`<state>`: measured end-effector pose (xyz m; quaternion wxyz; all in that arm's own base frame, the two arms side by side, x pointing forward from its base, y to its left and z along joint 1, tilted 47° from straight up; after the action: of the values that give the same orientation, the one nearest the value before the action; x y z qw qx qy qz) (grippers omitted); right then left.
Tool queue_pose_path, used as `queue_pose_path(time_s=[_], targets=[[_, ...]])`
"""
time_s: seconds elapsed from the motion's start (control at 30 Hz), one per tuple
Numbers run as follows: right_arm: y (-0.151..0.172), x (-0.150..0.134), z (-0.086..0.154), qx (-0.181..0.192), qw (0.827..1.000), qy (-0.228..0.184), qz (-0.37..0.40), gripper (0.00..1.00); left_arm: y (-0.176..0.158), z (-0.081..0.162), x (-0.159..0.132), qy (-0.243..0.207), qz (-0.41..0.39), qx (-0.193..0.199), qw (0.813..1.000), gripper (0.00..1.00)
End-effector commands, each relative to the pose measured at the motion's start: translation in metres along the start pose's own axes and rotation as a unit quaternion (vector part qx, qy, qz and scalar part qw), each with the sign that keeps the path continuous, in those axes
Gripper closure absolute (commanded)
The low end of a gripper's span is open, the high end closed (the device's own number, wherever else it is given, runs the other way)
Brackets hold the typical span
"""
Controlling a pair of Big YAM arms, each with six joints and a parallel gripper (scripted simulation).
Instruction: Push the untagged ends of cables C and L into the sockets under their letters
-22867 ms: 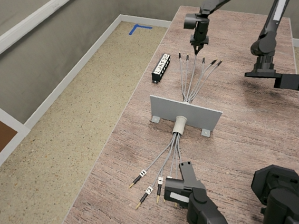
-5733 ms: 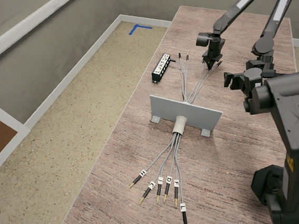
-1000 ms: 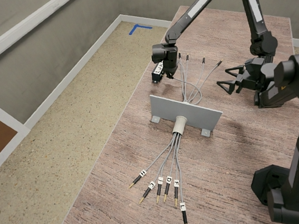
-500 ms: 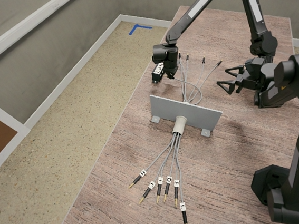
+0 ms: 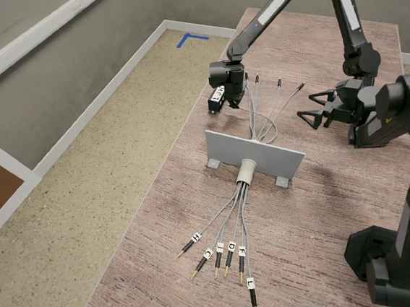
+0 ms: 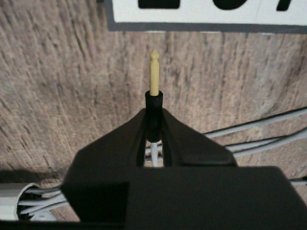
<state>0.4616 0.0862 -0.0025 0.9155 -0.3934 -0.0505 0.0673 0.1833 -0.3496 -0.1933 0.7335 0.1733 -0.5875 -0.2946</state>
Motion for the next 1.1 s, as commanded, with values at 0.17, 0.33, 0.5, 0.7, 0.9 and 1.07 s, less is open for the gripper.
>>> queue_pose_path(time_s=[0.17,0.33,0.5,0.7,0.9,1.07], targets=[[-0.004,0.018,-0.002,-0.001,1.0,0.003,0.001,0.95,-0.007,-0.003,0.008,-0.007,0.015,0.001,1.0,0.0],[-0.007,0.029,-0.002,-0.002,1.0,0.002,-0.002,0.95,-0.007,-0.003,0.008,-0.007,0.015,0.001,1.0,0.0],[-0.01,0.039,-0.004,-0.002,1.0,0.003,-0.003,0.95,-0.007,-0.003,0.008,-0.007,0.015,0.001,1.0,0.0],[-0.012,0.049,-0.004,-0.001,1.0,0.004,-0.002,0.95,-0.007,-0.003,0.008,-0.007,0.015,0.001,1.0,0.0],[-0.014,0.057,-0.004,0.0,1.0,0.007,-0.008,0.95,-0.007,-0.003,0.008,-0.007,0.015,0.001,1.0,0.0],[-0.014,0.059,-0.003,0.001,1.0,0.008,-0.017,0.95,-0.007,-0.003,0.008,-0.007,0.015,0.001,1.0,0.0]])
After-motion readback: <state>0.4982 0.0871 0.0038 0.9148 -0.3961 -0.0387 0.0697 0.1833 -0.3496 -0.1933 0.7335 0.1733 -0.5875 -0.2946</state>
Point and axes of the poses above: on each arm, the point where the finger pads meet when closed, its own z axis back along the fingers, its own y axis across the jaws, x = y × z, the point moved 7 cm from there along z, back along the fingers, and after that the axes turned 11 degrees about z, right-handed, at the moved point
